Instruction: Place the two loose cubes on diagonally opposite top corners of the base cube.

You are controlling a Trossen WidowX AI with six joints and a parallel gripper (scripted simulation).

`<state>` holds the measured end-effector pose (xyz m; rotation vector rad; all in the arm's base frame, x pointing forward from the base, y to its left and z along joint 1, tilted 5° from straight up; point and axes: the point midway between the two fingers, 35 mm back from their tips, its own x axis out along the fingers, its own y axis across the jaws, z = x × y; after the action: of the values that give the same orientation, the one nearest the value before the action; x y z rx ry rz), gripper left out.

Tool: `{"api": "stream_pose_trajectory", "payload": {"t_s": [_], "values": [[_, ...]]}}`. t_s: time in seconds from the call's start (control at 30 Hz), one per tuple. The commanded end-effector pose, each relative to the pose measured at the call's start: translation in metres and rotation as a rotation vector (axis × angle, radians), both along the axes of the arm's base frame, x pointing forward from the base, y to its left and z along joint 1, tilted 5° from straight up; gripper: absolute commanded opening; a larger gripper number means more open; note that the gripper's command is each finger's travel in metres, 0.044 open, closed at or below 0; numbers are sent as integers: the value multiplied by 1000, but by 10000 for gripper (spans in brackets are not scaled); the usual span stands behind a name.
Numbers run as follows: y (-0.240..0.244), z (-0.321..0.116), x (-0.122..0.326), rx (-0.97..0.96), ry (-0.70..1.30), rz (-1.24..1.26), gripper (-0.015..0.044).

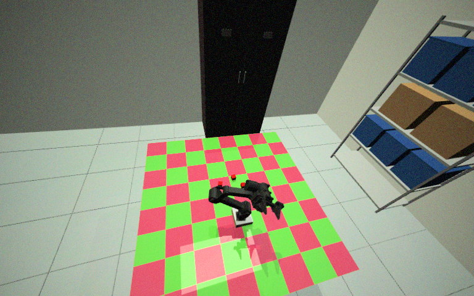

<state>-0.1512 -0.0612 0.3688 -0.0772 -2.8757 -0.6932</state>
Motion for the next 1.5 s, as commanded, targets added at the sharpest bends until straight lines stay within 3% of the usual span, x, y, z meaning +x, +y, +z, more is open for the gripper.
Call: {"api": "stream_pose_trajectory", "payload": {"t_s": [0.0, 0.13, 0.53, 0.8, 1.13, 1.47], "values": [[-1, 0, 0, 7, 2, 2, 374], [-22, 10, 4, 169, 63, 44, 269], [-168, 25, 87, 1050, 532, 386, 265], [-220, 3, 163, 1419, 905, 550, 265], [-240, -50, 272, 1765, 1523, 709, 265], [-201, -117, 367, 1906, 2300, 778, 265]]}}
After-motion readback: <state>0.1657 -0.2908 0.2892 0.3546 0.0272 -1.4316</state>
